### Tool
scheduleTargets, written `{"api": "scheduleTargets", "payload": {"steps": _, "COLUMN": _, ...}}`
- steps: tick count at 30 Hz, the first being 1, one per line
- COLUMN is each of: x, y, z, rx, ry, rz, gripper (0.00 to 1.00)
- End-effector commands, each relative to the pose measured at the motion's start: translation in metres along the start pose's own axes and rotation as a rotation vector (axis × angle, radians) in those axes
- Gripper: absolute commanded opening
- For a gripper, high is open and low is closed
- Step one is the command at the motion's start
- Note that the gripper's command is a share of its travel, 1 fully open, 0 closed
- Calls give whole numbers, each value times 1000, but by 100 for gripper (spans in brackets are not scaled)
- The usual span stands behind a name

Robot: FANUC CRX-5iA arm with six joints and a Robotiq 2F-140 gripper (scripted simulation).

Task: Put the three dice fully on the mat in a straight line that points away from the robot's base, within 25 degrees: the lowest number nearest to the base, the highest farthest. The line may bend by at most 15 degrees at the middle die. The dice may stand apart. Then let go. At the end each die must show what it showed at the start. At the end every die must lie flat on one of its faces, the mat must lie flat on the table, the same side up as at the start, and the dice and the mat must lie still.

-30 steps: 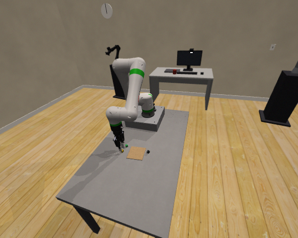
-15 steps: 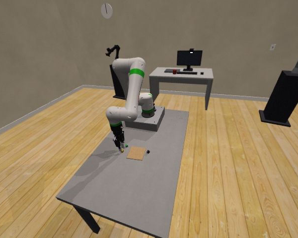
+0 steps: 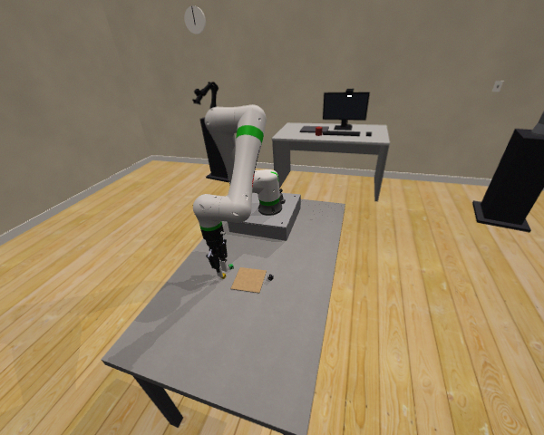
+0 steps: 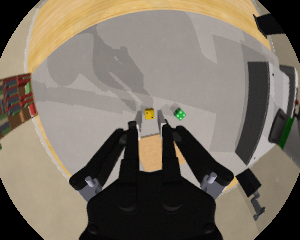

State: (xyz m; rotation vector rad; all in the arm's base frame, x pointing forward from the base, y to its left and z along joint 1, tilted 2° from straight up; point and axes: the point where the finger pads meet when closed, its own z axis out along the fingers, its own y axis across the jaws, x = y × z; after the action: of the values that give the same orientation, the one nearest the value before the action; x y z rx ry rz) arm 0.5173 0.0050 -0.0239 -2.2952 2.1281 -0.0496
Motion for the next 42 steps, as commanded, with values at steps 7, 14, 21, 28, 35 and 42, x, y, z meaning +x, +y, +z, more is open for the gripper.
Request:
{"api": "scheduleTargets", "payload": {"steps": 7, "x": 0, "y": 0, "z": 8, "rx": 0, "ry": 0, "rz": 0, "gripper": 21}}
{"api": "scheduleTargets", "payload": {"steps": 14, "x": 0, "y": 0, "z": 17, "rx": 0, "ry": 0, "rz": 0, "gripper": 21}}
{"api": "scheduleTargets", "payload": {"steps": 21, "x": 0, "y": 0, "z": 24, "rx": 0, "ry": 0, "rz": 0, "gripper": 21}}
{"api": "scheduleTargets", "payload": {"steps": 28, "x": 0, "y": 0, "z": 25, "rx": 0, "ry": 0, "rz": 0, "gripper": 21}}
{"api": "scheduleTargets", "payload": {"steps": 35, "x": 0, "y": 0, "z": 25, "rx": 0, "ry": 0, "rz": 0, "gripper": 21}}
{"api": "scheduleTargets", "payload": {"steps": 42, "x": 0, "y": 0, "z": 25, "rx": 0, "ry": 0, "rz": 0, "gripper": 21}}
